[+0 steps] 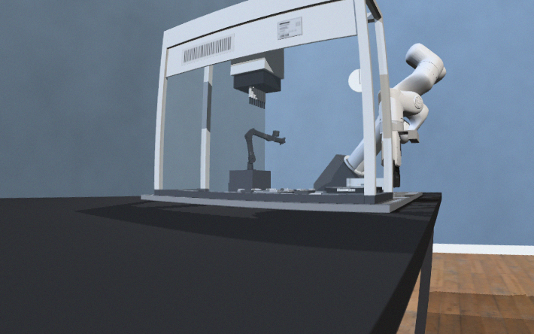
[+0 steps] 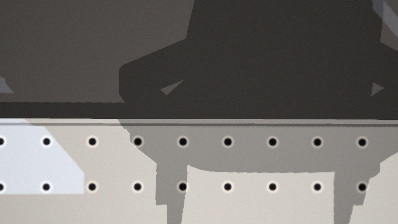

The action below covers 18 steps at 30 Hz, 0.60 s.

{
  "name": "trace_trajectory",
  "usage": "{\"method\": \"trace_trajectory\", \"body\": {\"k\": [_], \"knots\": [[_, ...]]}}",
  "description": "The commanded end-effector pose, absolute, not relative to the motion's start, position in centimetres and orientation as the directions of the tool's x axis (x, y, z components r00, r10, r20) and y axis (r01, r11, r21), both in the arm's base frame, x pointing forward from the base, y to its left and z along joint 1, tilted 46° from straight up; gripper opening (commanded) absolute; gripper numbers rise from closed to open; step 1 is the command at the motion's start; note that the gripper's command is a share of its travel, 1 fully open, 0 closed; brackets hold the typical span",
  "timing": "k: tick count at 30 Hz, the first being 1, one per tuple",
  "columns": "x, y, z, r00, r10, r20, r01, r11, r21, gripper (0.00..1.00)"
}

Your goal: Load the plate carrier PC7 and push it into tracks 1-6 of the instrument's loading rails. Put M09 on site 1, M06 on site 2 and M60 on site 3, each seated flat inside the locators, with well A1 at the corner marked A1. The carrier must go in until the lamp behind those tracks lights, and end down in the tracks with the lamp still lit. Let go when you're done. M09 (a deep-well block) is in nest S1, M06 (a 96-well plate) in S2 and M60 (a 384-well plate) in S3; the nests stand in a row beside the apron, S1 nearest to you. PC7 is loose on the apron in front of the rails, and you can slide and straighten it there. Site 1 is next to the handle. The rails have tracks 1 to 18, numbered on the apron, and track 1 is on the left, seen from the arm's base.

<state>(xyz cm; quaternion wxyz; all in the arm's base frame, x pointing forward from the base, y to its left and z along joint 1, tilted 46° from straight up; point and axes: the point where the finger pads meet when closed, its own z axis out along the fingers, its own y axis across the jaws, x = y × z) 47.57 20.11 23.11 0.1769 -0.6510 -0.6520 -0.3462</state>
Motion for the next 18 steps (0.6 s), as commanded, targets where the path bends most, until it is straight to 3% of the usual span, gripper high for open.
{"method": "trace_trajectory", "body": {"k": [1,18], "knots": [[47.73,20.11,23.11,-0.090,0.726,0.681,0.970,-0.091,0.224,1.00],[47.96,20.79,22.41,-0.090,0.726,0.681,0.970,-0.091,0.224,1.00]]}}
